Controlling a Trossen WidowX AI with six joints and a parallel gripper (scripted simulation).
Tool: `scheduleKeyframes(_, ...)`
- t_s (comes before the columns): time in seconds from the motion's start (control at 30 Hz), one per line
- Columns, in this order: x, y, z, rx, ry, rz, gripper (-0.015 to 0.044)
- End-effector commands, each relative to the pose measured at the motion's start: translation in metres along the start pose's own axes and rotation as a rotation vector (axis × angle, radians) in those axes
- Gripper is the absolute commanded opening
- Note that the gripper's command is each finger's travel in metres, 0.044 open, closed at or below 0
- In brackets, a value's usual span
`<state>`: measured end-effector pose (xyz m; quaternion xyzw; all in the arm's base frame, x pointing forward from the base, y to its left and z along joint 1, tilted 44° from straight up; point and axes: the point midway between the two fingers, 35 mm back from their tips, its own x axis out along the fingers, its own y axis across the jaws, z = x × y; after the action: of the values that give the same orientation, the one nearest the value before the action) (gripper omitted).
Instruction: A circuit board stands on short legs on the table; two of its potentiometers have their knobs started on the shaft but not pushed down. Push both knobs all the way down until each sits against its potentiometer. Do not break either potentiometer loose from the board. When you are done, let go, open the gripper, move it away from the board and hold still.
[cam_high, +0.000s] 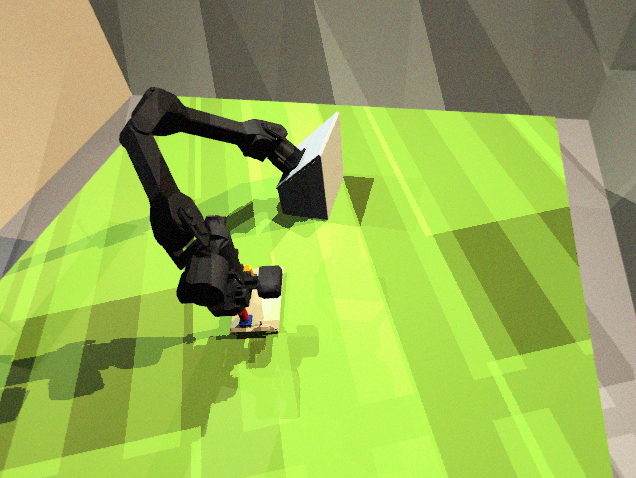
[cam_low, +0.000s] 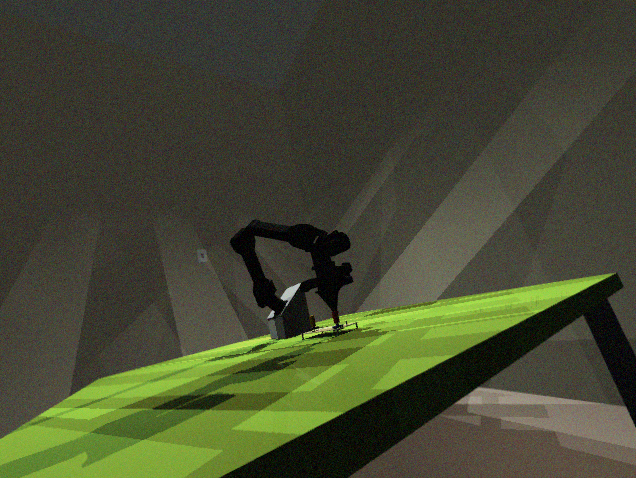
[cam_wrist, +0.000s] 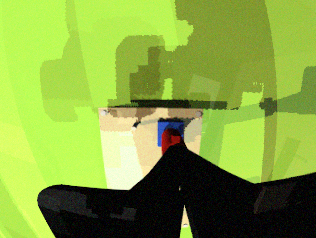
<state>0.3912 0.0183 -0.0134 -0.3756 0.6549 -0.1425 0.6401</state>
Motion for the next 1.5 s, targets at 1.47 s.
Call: scheduleKeyframes(1.47, -0.018, -0.003, 0.001, 0.022, 0.035, 0.000, 0.0000)
